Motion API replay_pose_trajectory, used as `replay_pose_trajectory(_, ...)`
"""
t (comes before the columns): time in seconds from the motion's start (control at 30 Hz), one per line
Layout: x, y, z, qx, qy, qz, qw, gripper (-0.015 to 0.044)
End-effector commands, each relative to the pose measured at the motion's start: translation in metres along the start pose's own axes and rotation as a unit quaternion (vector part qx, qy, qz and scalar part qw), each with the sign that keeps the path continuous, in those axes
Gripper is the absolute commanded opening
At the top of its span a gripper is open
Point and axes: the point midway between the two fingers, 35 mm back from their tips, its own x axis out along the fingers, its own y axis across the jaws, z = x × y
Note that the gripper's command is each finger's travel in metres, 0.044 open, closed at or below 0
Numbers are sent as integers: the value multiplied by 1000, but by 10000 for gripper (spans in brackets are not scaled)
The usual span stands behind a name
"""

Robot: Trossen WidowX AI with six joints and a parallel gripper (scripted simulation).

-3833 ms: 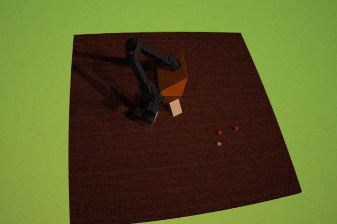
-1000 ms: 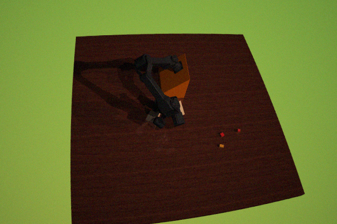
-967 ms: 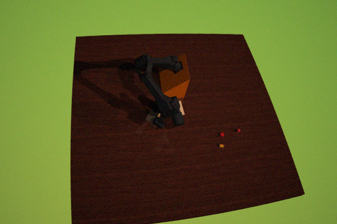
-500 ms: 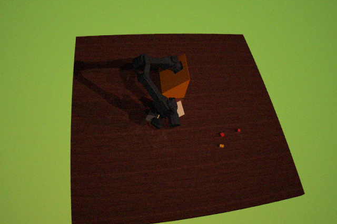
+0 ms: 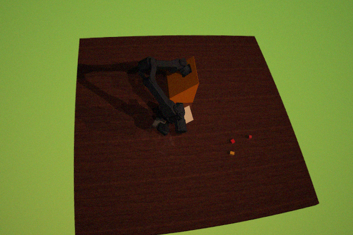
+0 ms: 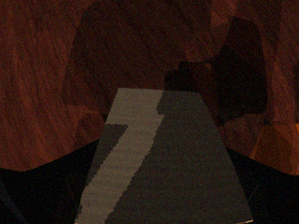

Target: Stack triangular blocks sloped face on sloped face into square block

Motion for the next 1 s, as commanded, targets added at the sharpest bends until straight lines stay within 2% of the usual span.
replay_pose_trajectory(0.0,0,0,1,0,-1,1,1000,262)
replay_pose_trajectory(0.33,-3,0,3,-1,15,-1,1000,0)
replay_pose_trajectory(0.97,-10,0,37,-2,268,-1,964,0)
